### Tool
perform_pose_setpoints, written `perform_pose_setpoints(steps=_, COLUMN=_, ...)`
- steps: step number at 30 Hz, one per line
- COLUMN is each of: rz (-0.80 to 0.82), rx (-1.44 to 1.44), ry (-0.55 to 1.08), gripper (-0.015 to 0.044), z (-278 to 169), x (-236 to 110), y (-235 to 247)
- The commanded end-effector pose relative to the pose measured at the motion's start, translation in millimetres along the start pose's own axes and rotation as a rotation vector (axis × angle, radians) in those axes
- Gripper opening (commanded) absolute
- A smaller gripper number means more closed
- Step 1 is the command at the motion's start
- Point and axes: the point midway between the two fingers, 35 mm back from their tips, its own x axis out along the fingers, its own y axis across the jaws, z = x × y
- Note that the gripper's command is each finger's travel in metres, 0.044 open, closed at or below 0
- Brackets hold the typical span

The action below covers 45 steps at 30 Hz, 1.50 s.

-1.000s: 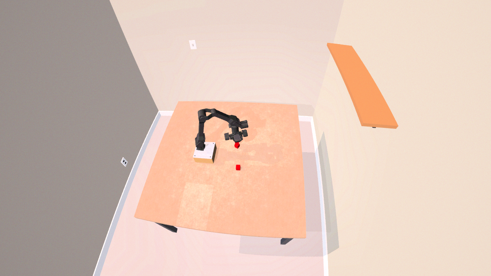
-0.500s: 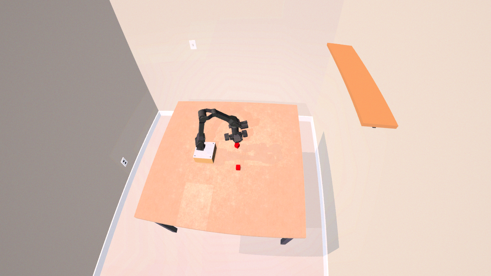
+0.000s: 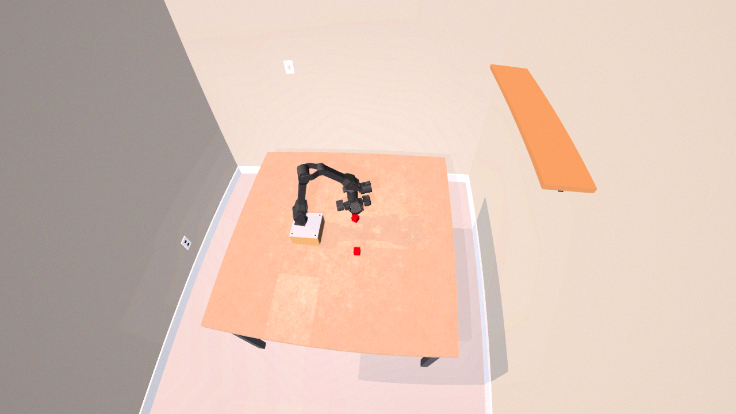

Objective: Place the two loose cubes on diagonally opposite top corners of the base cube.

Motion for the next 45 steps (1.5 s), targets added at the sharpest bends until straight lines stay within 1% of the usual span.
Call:
perform_pose_setpoints(steps=1, rz=0.000, rx=-0.003, ry=-0.001, gripper=0.0184, z=0, x=1, y=0)
perform_pose_setpoints(steps=2, rz=0.000, rx=-0.003, ry=-0.001, gripper=0.0205, z=0, x=1, y=0)
perform_pose_setpoints(steps=7, rz=0.000, rx=-0.003, ry=-0.001, gripper=0.0205, z=0, x=1, y=0)
perform_pose_setpoints(steps=10, rz=0.000, rx=0.000, ry=0.000, gripper=0.0205, z=0, x=-8, y=0)
perform_pose_setpoints(steps=32, rz=0.000, rx=0.000, ry=0.000, gripper=0.0205, z=0, x=-30, y=0)
perform_pose_setpoints(steps=38, rz=0.000, rx=0.000, ry=0.000, gripper=0.0205, z=0, x=-30, y=0)
perform_pose_setpoints(steps=40, rz=-0.006, rx=0.006, ry=-0.001, gripper=0.0258, z=6, x=-29, y=0)
perform_pose_setpoints(steps=41, rz=-0.005, rx=0.014, ry=-0.001, gripper=0.0265, z=13, x=-30, y=2)
perform_pose_setpoints(steps=45, rz=-0.003, rx=0.053, ry=-0.004, gripper=0.0265, z=48, x=-37, y=8)
